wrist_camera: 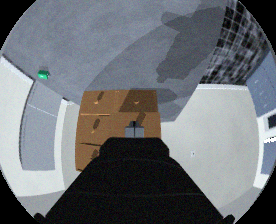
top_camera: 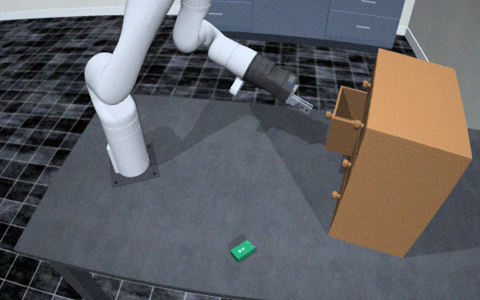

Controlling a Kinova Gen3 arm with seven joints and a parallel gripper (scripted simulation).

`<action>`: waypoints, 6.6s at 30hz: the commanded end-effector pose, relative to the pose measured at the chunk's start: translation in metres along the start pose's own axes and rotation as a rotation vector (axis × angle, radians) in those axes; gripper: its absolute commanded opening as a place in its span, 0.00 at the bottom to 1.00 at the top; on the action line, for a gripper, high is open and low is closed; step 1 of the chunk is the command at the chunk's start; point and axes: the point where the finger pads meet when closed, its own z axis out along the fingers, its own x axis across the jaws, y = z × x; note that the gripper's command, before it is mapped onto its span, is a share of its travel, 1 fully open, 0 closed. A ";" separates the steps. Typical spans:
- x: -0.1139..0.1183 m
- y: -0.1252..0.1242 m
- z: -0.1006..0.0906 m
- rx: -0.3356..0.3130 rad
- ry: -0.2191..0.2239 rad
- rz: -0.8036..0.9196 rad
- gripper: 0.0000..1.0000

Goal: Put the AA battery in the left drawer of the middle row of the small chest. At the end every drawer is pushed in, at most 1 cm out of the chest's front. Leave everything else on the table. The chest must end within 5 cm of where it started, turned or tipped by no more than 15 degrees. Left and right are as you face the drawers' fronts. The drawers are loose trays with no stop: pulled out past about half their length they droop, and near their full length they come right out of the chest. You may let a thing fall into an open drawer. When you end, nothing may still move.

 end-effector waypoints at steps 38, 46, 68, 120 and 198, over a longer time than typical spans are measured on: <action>0.002 0.000 -0.002 0.001 0.002 0.002 0.00; 0.002 0.000 -0.002 0.001 0.002 0.002 0.00; 0.001 0.000 -0.002 0.001 0.002 0.000 0.00; 0.004 0.008 0.021 0.000 0.009 0.001 0.00; 0.002 0.035 0.095 0.001 0.002 0.003 0.00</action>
